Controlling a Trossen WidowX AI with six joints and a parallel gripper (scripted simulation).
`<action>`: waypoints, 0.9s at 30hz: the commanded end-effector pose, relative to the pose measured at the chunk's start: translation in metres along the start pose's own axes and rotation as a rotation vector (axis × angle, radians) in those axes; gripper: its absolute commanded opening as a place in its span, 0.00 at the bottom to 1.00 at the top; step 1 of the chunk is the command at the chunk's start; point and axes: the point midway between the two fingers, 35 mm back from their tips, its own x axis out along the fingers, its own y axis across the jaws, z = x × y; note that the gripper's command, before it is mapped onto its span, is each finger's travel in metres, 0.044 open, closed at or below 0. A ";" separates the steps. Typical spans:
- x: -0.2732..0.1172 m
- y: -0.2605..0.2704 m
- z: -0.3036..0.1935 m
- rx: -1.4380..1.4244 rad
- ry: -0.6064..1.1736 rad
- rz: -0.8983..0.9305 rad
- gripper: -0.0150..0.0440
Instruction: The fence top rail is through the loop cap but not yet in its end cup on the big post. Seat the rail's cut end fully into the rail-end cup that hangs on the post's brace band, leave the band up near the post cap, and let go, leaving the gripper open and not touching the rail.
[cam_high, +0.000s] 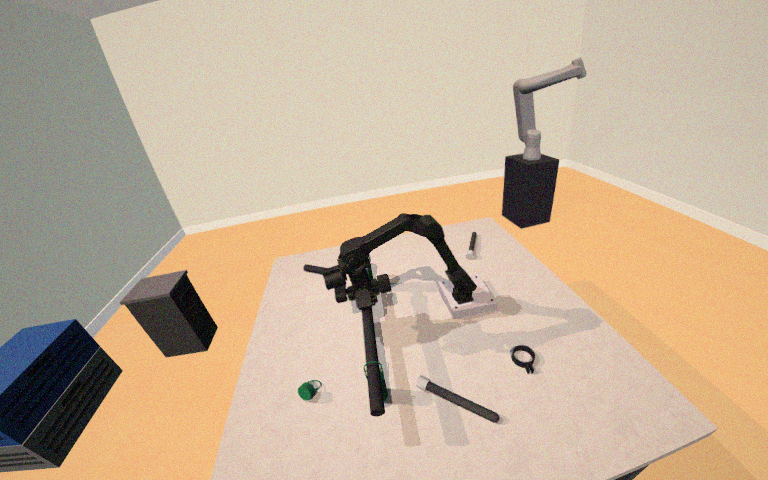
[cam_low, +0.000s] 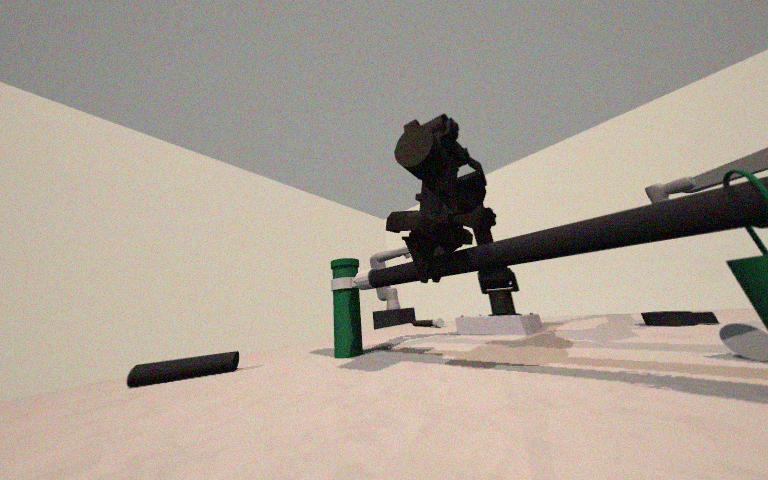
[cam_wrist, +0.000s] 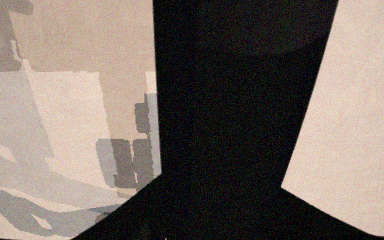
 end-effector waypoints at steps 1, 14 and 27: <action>0.000 0.000 0.000 0.000 0.000 0.000 0.25; 0.000 0.000 -0.004 0.000 0.000 0.000 0.25; 0.000 0.001 -0.009 0.000 0.001 0.000 0.25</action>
